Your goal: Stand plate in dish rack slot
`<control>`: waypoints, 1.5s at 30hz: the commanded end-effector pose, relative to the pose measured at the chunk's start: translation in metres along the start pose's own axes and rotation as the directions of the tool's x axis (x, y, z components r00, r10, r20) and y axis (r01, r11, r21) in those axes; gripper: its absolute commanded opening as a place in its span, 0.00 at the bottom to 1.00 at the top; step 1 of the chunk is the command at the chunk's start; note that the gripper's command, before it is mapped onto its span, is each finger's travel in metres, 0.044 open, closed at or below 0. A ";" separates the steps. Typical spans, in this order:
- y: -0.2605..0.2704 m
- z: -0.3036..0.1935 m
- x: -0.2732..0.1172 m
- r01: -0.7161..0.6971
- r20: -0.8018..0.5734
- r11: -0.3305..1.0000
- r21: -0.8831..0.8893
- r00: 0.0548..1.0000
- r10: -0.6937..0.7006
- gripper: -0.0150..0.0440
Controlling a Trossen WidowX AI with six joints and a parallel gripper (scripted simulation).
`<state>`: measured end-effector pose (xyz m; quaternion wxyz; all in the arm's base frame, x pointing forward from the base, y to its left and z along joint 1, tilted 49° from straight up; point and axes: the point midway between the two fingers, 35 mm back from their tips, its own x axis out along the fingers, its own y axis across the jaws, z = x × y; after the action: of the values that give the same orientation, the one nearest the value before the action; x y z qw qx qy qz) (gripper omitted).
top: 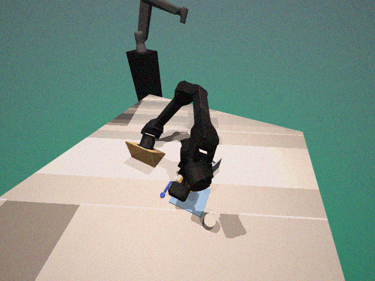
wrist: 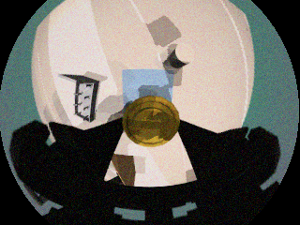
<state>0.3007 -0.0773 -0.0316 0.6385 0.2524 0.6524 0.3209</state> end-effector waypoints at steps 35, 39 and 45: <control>0.102 -0.010 -0.059 -0.003 0.014 0.717 0.697 1.000 -0.009 0.25; 0.119 -0.014 -0.059 -0.008 0.017 0.614 0.789 1.000 -0.009 0.25; 0.144 -0.023 -0.058 -0.015 0.020 0.439 0.898 1.000 -0.008 0.25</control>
<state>0.2749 -0.0337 0.1060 0.4364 0.5384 0.7193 -0.0473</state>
